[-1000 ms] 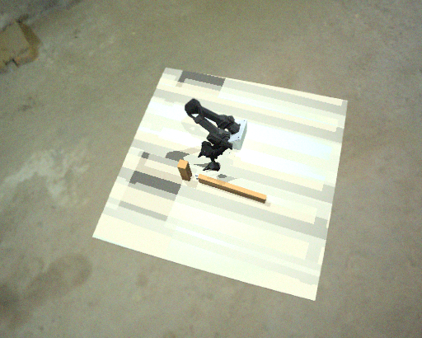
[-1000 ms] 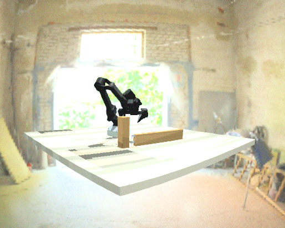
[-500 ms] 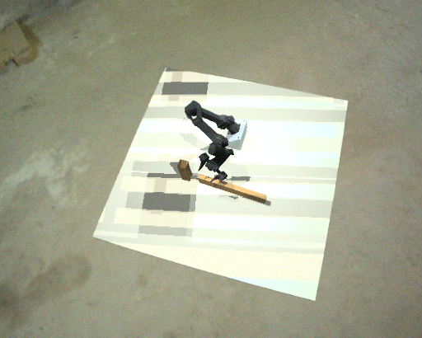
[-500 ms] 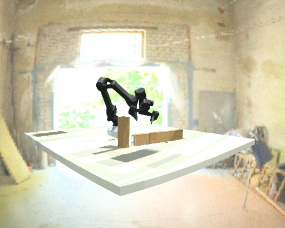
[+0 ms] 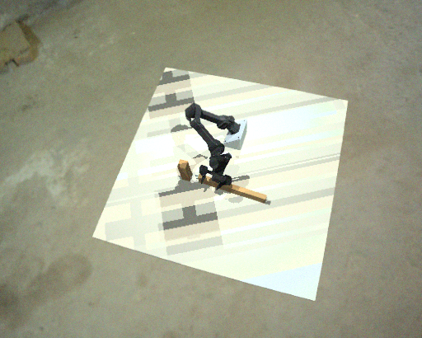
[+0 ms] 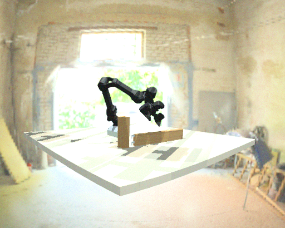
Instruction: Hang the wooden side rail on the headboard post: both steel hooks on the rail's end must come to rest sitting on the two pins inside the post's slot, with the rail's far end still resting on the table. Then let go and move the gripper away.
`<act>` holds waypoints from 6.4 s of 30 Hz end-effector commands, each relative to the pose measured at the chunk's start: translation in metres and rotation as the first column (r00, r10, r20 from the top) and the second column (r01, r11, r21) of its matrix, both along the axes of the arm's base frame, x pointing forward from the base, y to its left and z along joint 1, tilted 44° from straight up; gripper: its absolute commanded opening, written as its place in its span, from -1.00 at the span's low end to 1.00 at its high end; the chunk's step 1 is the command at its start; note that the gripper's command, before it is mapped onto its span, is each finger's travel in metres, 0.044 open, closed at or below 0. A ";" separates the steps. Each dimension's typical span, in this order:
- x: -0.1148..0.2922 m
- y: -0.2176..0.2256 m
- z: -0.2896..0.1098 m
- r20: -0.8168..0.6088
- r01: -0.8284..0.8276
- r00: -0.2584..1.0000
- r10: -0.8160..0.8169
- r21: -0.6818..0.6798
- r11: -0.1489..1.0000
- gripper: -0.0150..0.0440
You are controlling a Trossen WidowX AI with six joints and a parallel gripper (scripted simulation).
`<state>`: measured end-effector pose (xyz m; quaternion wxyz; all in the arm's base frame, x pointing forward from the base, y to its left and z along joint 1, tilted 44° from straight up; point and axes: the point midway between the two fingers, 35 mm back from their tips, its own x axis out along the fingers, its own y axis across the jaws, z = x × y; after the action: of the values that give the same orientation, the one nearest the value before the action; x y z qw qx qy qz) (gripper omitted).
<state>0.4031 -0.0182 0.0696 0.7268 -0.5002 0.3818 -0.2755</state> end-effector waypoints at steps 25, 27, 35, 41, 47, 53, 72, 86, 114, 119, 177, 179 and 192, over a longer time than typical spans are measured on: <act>-0.047 0.006 0.017 -0.976 -0.208 0.074 0.204 0.185 0.960 1.00; -0.047 0.006 0.017 -0.976 -0.208 0.074 0.204 0.185 0.960 1.00; -0.047 0.006 0.017 -0.976 -0.208 0.074 0.204 0.185 0.960 1.00; -0.047 0.006 0.017 -0.976 -0.208 0.074 0.204 0.185 0.960 1.00; -0.048 -0.013 -0.003 -0.976 -0.209 0.074 0.204 0.184 0.960 1.00; -0.049 -0.020 -0.009 -0.976 -0.209 0.074 0.203 0.184 0.961 1.00; -0.050 -0.041 -0.032 -0.976 -0.209 0.075 0.203 0.184 0.961 1.00; -0.051 -0.057 -0.048 -0.976 -0.209 0.075 0.202 0.183 0.961 1.00; -0.055 -0.076 -0.067 -0.977 -0.208 0.074 0.199 0.180 0.961 0.47; -0.055 -0.076 -0.067 -0.977 -0.208 0.074 0.199 0.180 0.961 0.02; -0.063 -0.074 -0.064 -0.978 -0.257 0.002 0.207 0.200 0.946 -0.49; -0.063 -0.074 -0.064 -0.978 -0.257 0.002 0.207 0.200 0.946 -0.49; -0.063 -0.072 -0.062 -0.978 -0.257 0.002 0.207 0.200 0.946 -0.49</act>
<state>0.3395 -0.0936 0.0054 0.2930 -0.6153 0.6856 0.2561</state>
